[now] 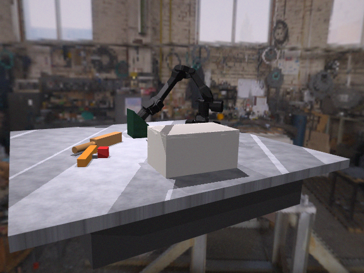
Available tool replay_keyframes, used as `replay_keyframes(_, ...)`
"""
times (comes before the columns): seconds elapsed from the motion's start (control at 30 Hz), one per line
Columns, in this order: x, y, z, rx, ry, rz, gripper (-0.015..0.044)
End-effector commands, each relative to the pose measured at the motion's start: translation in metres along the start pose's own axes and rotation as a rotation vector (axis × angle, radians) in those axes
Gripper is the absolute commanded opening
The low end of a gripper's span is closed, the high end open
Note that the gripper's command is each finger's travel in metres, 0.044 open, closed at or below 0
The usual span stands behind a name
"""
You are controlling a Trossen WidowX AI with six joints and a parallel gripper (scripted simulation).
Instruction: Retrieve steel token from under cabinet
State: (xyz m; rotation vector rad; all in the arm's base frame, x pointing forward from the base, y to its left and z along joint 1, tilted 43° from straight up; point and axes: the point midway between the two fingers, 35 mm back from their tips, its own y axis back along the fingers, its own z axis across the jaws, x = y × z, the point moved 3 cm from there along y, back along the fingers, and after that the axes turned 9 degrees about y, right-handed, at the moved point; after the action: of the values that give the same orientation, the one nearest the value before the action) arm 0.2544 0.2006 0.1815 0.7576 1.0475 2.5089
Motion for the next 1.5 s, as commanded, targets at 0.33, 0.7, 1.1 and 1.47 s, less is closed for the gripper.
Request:
replay_keyframes(0.33, -0.018, 0.002, 0.002, -0.018, 0.016, -0.004, 0.0000)
replay_keyframes(0.7, -0.034, 0.002, -0.001, -0.018, 0.016, -0.005, 0.0000)
replay_keyframes(1.1, -0.051, 0.002, -0.003, -0.017, 0.017, -0.005, 0.0000)
replay_keyframes(1.47, -0.057, 0.000, -0.006, -0.012, 0.011, -0.003, 0.0053)
